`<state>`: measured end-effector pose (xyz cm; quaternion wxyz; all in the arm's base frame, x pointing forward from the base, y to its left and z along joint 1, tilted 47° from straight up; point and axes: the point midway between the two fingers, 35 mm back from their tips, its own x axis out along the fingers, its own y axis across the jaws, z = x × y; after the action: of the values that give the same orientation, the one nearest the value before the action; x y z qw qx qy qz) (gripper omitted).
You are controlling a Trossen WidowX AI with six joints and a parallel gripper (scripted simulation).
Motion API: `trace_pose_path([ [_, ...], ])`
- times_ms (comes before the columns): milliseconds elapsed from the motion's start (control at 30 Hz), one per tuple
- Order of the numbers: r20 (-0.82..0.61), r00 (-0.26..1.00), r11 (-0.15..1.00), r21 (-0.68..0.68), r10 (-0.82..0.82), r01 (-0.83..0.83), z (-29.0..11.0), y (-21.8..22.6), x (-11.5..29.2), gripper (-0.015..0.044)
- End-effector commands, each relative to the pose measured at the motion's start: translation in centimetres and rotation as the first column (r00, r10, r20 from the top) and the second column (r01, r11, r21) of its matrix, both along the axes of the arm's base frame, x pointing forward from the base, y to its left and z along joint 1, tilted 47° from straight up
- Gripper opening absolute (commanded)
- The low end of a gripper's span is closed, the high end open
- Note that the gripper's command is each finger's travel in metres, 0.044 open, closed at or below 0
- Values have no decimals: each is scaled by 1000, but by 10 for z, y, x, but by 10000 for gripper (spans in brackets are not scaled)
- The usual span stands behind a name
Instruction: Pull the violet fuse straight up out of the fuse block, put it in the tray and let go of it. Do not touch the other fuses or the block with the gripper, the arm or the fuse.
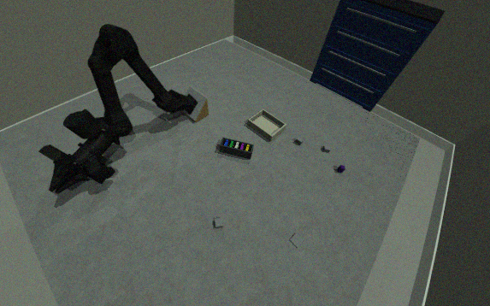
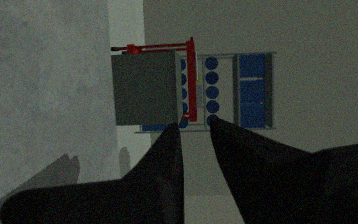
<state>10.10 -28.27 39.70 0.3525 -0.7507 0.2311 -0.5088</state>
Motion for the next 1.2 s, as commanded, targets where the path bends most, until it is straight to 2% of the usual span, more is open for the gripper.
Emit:
trace_pose_path([
  [0,54,990,988,82,127,-132,1,-1,31,74],
  [200,142,928,902,226,343,-368,-2,10,94,74],
  [367,215,868,820,291,447,-494,-1,23,130,74],
  [567,193,846,707,476,497,-523,-40,35,185,74],
  [733,142,827,587,639,544,-496,-82,59,234,74],
  [933,23,806,457,814,592,-358,-142,95,281,74],
  [1167,-135,747,379,910,651,-166,-198,144,308,74],
])
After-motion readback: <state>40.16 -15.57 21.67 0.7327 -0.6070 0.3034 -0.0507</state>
